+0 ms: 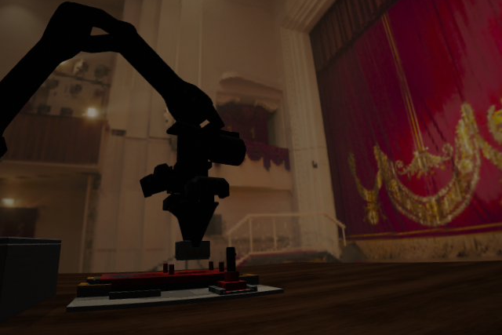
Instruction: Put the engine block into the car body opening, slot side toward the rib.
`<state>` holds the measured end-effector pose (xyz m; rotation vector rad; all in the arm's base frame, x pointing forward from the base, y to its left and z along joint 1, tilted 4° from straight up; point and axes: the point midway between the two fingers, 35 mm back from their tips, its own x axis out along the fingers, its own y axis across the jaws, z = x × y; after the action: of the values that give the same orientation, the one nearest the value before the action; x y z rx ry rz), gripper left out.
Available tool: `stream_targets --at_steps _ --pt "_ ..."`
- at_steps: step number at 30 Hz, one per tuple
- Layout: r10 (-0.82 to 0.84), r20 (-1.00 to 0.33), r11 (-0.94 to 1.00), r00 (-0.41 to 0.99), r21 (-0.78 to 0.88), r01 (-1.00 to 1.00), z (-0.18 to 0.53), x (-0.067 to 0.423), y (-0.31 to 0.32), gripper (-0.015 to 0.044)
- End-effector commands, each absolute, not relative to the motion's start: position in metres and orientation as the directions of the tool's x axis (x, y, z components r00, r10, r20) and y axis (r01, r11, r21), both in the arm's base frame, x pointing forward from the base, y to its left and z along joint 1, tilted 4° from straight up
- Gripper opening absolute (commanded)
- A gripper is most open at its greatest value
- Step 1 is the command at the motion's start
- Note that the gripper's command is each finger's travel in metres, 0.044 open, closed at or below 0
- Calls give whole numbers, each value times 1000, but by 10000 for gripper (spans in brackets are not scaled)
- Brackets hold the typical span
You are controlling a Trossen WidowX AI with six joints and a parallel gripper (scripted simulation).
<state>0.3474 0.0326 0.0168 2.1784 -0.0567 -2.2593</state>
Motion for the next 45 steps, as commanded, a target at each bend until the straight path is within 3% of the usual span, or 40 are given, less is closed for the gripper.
stream_targets --at_steps 1,8,19,45 --pt "-23 -999 -994 -35 27 -107 17 348 33 159" --pt "-23 -999 -978 -35 30 -209 15 348 33 159" --pt "-23 -999 -999 -35 25 -42 13 347 33 159" --pt "-23 -999 -995 -35 27 -95 5 347 33 159"
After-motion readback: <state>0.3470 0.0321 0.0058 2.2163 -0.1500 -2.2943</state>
